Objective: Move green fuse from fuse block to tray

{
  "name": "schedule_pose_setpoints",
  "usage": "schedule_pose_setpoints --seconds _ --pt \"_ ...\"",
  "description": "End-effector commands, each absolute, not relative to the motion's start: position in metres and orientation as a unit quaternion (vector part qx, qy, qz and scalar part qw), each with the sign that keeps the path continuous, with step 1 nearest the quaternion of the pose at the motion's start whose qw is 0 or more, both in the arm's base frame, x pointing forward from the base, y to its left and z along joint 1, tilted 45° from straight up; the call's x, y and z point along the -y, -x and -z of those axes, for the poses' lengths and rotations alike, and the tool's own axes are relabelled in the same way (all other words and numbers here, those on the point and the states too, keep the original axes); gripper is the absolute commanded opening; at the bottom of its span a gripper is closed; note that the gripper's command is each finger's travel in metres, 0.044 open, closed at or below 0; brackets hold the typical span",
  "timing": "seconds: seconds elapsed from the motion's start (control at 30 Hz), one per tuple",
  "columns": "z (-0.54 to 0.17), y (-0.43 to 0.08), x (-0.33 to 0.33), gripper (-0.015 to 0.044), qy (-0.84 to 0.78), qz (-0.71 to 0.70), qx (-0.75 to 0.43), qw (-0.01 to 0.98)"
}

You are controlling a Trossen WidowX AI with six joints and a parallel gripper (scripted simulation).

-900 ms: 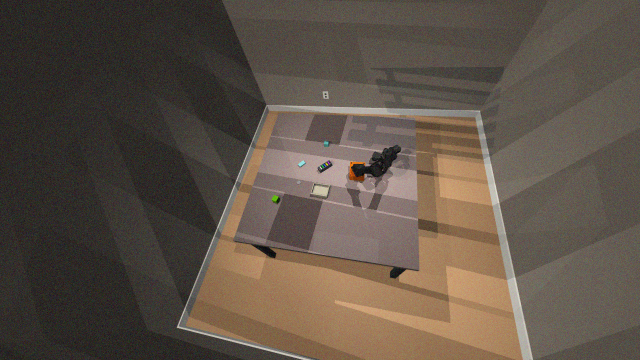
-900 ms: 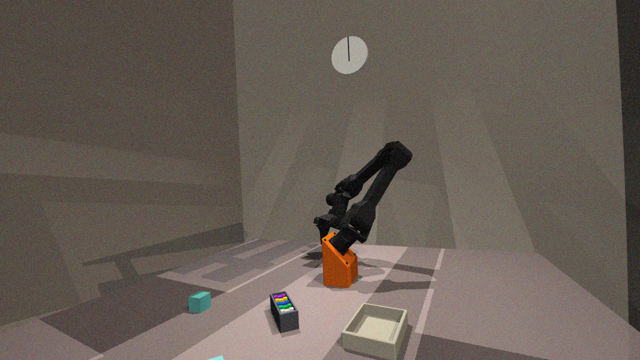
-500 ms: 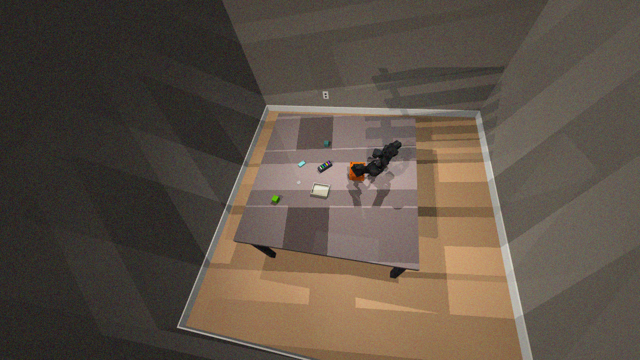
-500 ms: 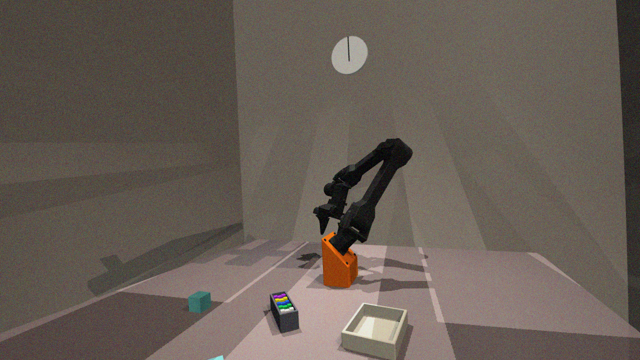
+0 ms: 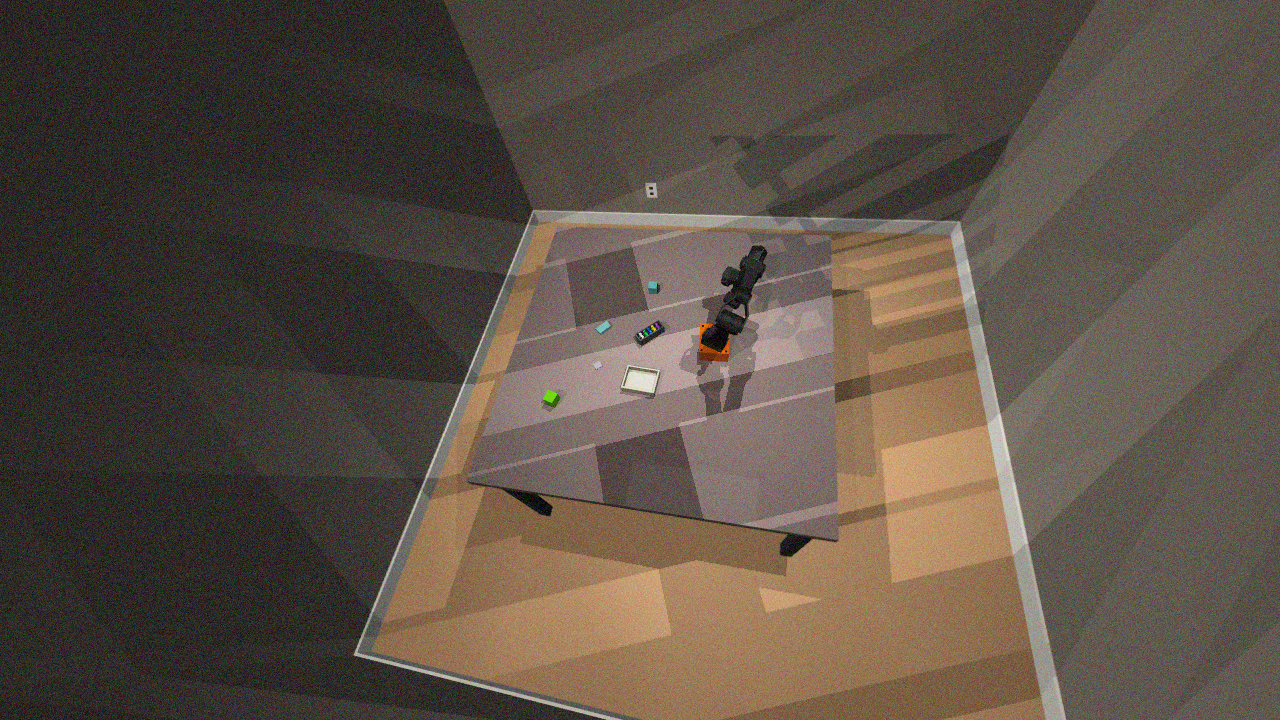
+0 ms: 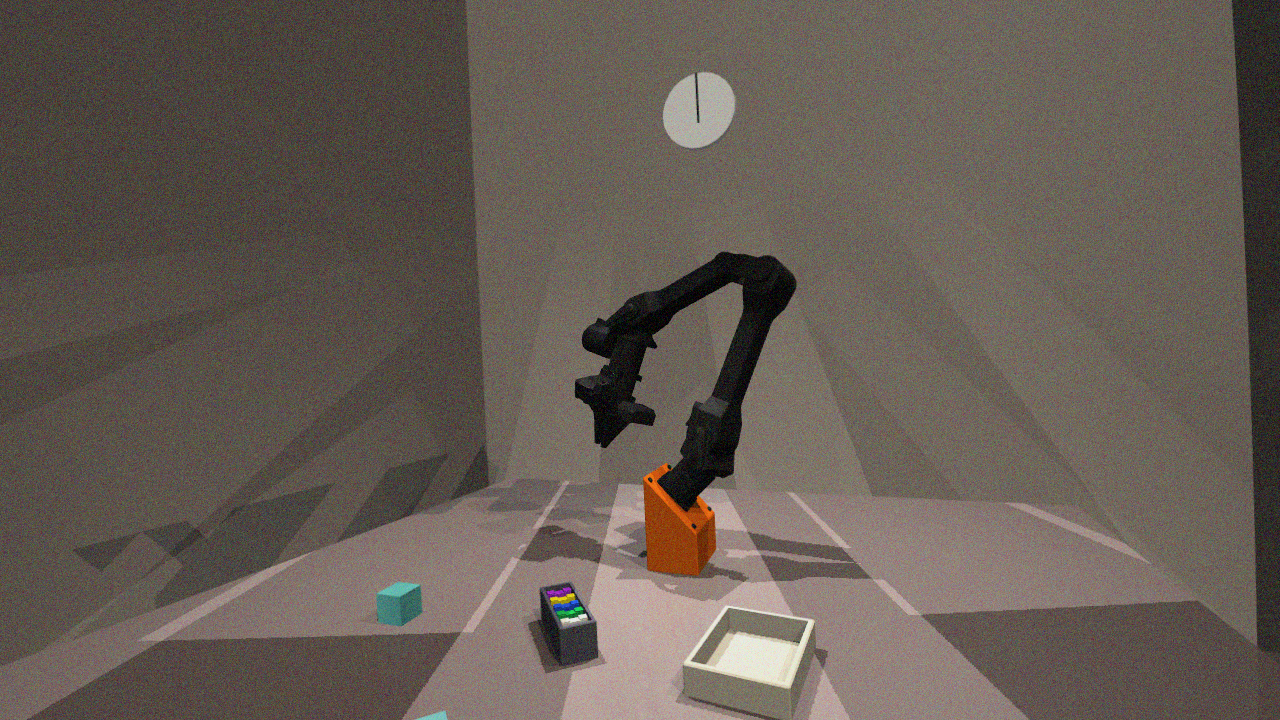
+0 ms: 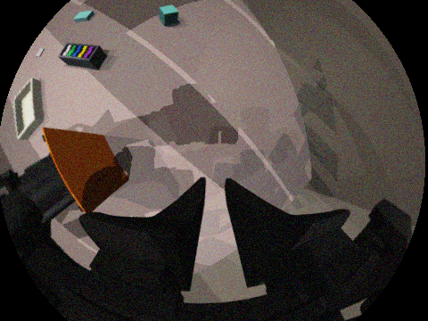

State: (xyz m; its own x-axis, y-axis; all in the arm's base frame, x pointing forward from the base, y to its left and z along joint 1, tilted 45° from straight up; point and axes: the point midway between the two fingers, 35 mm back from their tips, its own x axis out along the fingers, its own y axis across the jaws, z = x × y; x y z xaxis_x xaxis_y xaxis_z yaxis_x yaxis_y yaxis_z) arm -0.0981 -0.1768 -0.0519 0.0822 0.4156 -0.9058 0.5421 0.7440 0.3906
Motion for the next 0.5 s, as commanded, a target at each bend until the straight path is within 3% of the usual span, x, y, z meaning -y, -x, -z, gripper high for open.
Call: schedule_pose_setpoints --seconds 0.0,0.23,0.47 --pt "0.052 0.054 0.197 0.0074 -0.368 0.065 -0.666 0.646" --pt "0.050 -0.042 0.214 0.0074 -0.398 0.077 -0.650 0.642" --pt "0.045 -0.141 0.190 0.0074 -0.441 0.065 -0.645 0.621"
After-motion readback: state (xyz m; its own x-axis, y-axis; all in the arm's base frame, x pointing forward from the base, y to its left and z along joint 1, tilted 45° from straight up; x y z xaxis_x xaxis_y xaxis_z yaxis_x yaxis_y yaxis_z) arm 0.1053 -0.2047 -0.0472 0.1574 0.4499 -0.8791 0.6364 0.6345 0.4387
